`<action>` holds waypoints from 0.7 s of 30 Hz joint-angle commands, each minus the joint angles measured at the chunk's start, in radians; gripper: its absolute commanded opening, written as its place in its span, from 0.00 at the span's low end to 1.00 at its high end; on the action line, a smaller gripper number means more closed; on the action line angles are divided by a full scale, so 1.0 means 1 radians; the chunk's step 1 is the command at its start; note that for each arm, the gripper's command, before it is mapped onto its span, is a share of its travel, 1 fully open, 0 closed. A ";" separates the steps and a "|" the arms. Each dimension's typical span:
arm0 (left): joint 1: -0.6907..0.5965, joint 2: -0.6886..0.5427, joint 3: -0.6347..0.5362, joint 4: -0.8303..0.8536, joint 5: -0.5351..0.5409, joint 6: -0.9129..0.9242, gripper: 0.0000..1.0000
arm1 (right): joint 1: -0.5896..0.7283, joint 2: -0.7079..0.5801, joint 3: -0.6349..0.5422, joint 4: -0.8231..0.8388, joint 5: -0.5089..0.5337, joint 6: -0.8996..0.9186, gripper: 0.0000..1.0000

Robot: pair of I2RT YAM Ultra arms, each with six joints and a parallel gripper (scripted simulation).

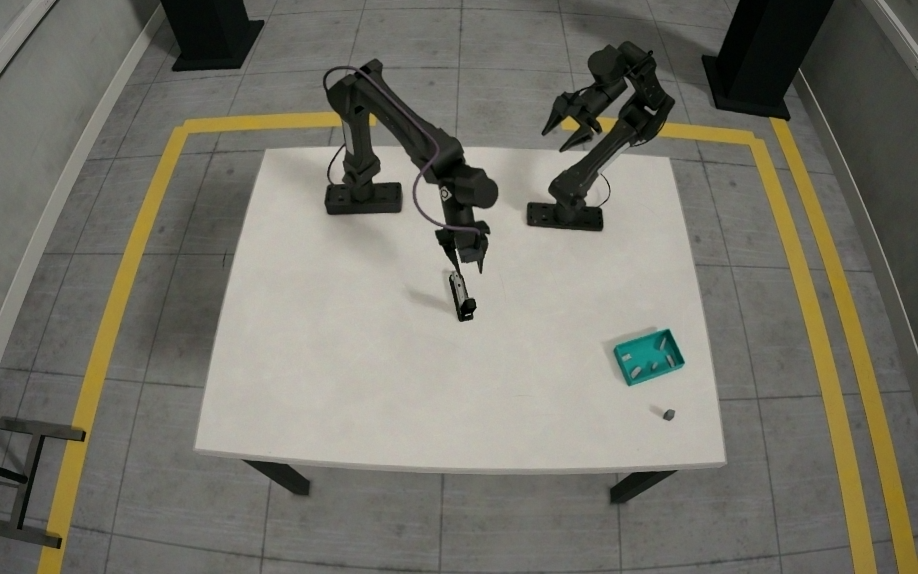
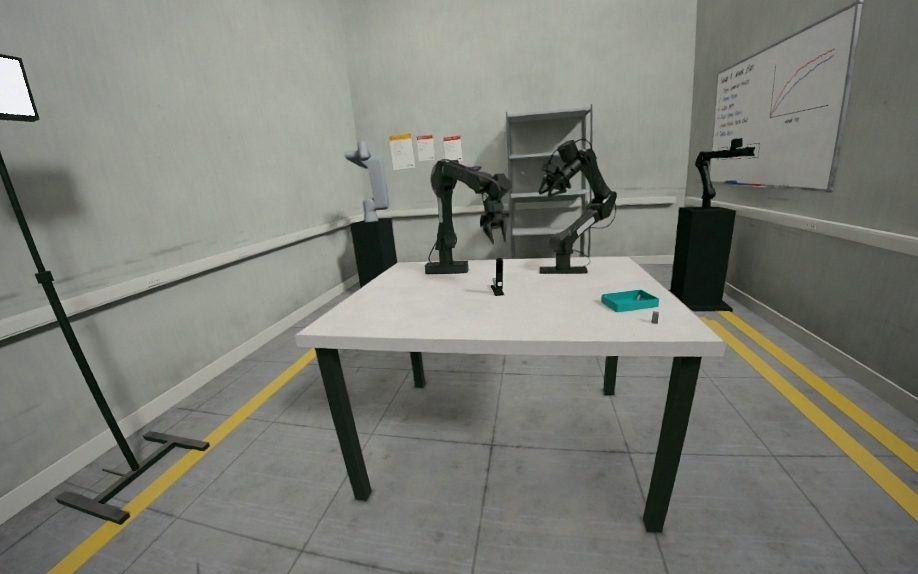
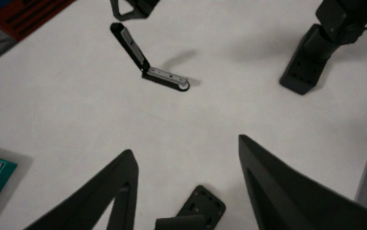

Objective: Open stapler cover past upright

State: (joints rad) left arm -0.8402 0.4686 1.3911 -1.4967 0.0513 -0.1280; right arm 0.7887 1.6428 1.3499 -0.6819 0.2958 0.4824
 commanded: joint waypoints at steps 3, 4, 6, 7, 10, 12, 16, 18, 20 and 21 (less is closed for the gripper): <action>-0.004 0.004 0.027 -0.001 -0.006 -0.006 0.55 | 0.000 0.007 0.014 -0.046 0.015 0.008 0.43; -0.004 0.004 0.027 -0.001 -0.006 -0.006 0.55 | -0.002 0.009 0.012 -0.046 0.014 0.008 0.43; -0.004 0.004 0.027 -0.001 -0.006 -0.006 0.55 | -0.004 0.011 0.011 -0.045 0.014 0.007 0.43; -0.004 0.004 0.027 -0.001 -0.006 -0.006 0.55 | -0.007 0.009 0.007 -0.057 0.022 0.014 0.43; -0.004 0.004 0.027 -0.001 -0.006 -0.006 0.55 | -0.008 -0.011 -0.012 -0.002 -0.015 -0.042 0.77; -0.004 0.004 0.027 -0.001 -0.006 -0.006 0.55 | -0.008 -0.025 -0.038 0.025 -0.036 -0.088 1.00; -0.004 0.004 0.027 -0.001 -0.006 -0.006 0.55 | -0.012 -0.094 -0.172 0.093 -0.102 -0.226 1.00; -0.004 0.004 0.027 -0.001 -0.006 -0.006 0.55 | -0.012 -0.094 -0.172 0.093 -0.102 -0.226 1.00; -0.004 0.004 0.027 -0.001 -0.006 -0.006 0.55 | -0.019 -0.137 -0.247 0.126 -0.136 -0.289 1.00; -0.004 0.004 0.027 -0.001 -0.006 -0.006 0.55 | -0.021 -0.152 -0.277 0.136 -0.149 -0.314 1.00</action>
State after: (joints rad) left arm -0.8402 0.4686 1.3911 -1.4967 0.0513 -0.1280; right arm 0.7853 1.5497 1.1194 -0.5983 0.1959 0.2657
